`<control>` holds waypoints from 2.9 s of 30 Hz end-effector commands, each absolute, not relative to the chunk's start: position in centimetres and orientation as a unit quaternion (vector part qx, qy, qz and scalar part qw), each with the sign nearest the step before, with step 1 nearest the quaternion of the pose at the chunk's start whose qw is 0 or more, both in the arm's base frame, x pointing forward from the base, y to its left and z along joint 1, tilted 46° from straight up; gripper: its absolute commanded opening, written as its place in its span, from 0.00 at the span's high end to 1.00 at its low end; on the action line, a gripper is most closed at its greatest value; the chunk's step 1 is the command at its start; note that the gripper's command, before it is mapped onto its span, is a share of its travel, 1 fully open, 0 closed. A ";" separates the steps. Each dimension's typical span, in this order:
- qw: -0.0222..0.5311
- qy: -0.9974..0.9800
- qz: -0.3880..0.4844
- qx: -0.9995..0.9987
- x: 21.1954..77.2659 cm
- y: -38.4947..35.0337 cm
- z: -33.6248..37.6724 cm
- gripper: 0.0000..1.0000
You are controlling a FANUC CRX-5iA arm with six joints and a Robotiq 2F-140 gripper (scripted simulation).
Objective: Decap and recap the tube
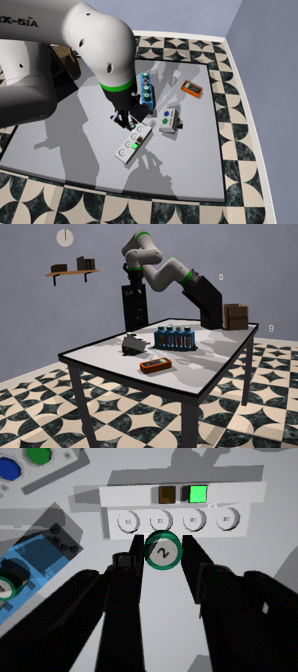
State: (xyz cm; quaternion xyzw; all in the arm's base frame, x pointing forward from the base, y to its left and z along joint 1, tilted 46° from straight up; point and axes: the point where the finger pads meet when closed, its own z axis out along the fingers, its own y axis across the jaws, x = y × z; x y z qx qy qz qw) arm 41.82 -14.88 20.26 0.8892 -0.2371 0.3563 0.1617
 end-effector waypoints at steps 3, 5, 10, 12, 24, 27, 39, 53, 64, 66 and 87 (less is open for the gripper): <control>0.100 -0.386 0.380 0.835 42.5 -11.8 18.8 0.70; 0.084 -0.421 0.384 0.818 42.7 -11.0 18.5 0.70; 0.044 -0.501 0.389 0.772 43.1 -9.2 17.6 0.70; 0.037 -0.516 0.390 0.762 43.2 -8.9 17.5 0.70; -0.058 -0.683 0.387 0.616 44.2 -4.6 15.4 0.70; -0.080 -0.718 0.383 0.576 44.5 -3.6 14.9 0.70; -0.101 -0.749 0.380 0.533 45.9 2.1 12.2 0.70; -0.101 -0.749 0.380 0.533 47.7 9.8 8.6 0.70; -0.101 -0.749 0.380 0.533 48.1 11.4 7.8 0.70; -0.101 -0.749 0.380 0.533 48.1 11.4 7.8 0.70; -0.101 -0.749 0.380 0.533 49.5 10.2 6.1 0.70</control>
